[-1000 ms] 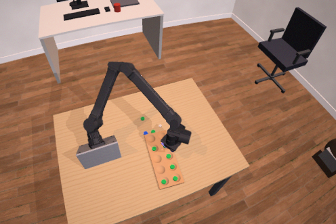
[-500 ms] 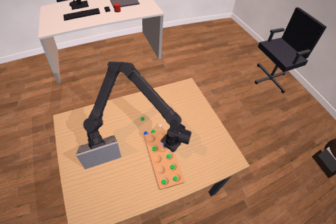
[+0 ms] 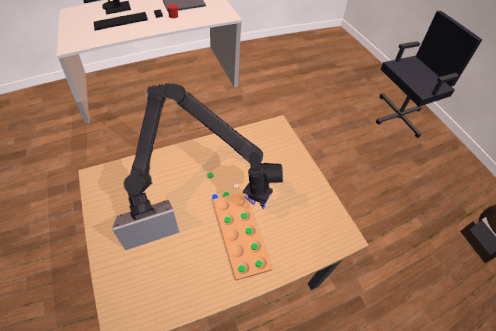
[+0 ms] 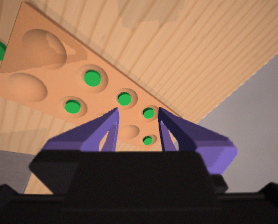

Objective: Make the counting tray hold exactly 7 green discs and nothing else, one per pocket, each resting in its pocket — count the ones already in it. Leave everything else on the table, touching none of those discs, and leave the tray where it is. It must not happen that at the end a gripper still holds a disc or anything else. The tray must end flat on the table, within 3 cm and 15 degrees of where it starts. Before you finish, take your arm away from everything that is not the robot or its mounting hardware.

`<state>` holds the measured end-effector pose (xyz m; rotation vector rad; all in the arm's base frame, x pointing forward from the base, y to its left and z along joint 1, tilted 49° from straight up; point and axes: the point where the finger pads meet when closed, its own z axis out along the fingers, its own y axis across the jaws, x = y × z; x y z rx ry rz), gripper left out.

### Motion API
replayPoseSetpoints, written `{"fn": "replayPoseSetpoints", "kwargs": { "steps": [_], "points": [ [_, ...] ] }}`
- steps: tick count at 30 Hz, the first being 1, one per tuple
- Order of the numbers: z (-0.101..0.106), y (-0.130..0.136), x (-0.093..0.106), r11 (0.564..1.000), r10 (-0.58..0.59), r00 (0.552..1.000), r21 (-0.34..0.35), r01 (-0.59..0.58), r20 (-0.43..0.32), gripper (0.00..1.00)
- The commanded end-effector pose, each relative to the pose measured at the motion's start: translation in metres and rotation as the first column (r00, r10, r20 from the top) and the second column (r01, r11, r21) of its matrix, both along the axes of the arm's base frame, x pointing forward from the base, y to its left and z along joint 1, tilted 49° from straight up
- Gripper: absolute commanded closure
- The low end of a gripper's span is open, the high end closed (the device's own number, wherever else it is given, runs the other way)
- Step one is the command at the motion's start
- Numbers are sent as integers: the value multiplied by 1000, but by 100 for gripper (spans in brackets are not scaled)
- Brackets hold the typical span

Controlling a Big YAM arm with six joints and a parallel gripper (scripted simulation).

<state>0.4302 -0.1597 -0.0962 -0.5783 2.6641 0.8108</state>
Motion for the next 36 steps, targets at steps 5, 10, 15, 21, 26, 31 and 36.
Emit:
{"fn": "replayPoseSetpoints", "kwargs": {
  "steps": [5, 10, 15, 21, 26, 31, 36],
  "points": [
    [79, -3, 69, 977, -61, 986, -194, 91, 153, 56],
    [133, 12, 98, 944, -95, 959, -282, 172, 266, 56],
    [123, -11, 96, 938, -135, 958, -279, 206, 252, 56],
    [196, 20, 132, 911, -118, 908, -320, 260, 402, 56],
    [203, 13, 136, 907, -125, 903, -321, 272, 412, 56],
    [243, 41, 140, 883, -154, 852, -318, 345, 500, 56],
    [276, 52, 147, 868, -172, 808, -301, 395, 564, 56]
  ]
}}
